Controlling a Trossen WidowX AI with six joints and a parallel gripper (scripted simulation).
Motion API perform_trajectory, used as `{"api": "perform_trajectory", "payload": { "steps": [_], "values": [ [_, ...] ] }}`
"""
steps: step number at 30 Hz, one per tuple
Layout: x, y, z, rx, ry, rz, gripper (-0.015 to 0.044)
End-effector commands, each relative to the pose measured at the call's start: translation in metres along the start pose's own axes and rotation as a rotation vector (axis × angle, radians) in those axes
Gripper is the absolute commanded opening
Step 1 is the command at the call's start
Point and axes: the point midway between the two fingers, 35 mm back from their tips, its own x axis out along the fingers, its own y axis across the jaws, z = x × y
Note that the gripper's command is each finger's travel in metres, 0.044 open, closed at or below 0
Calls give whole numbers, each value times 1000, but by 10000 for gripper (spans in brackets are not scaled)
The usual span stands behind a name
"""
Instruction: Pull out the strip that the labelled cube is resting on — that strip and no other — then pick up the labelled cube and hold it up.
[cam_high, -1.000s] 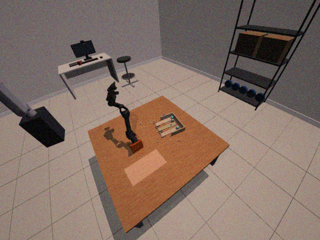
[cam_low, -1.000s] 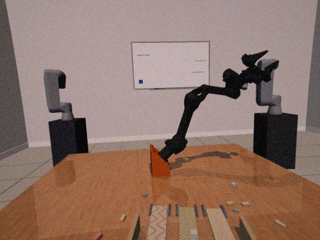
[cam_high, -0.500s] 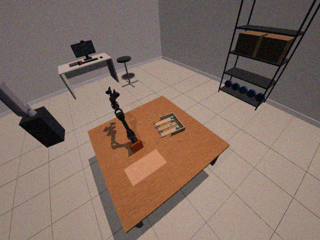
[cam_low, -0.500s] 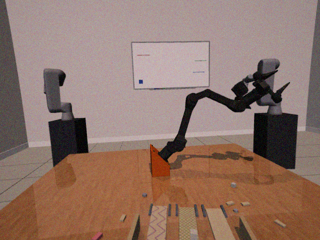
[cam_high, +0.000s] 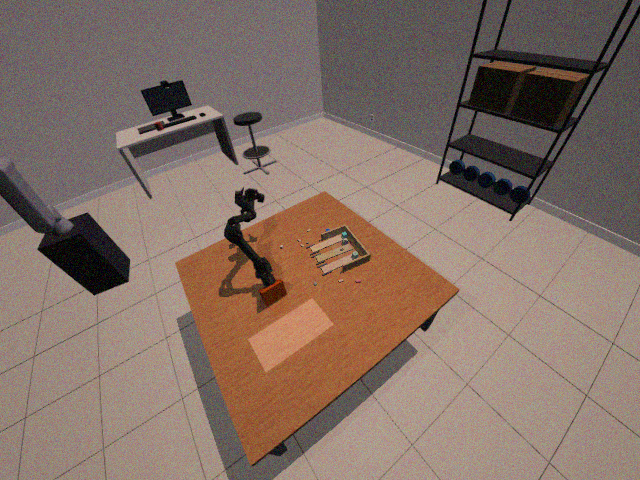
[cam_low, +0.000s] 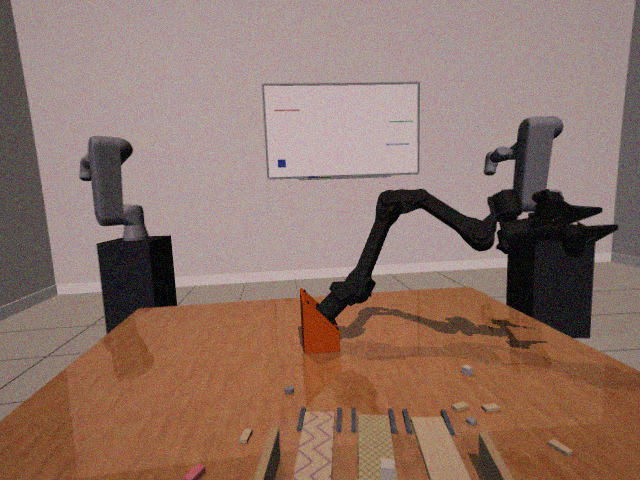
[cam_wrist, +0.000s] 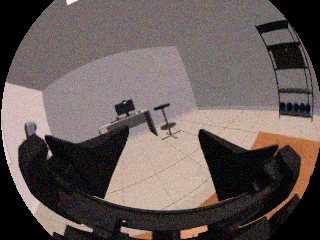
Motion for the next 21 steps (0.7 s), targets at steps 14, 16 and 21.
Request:
{"api": "perform_trajectory", "payload": {
  "steps": [14, 16, 21],
  "values": [
    [-121, -261, 25, -478, 431, -584, 400],
    [-148, -284, 35, -490, 475, -657, 400],
    [-223, -326, 68, -507, 548, -835, 400]
  ]
}}
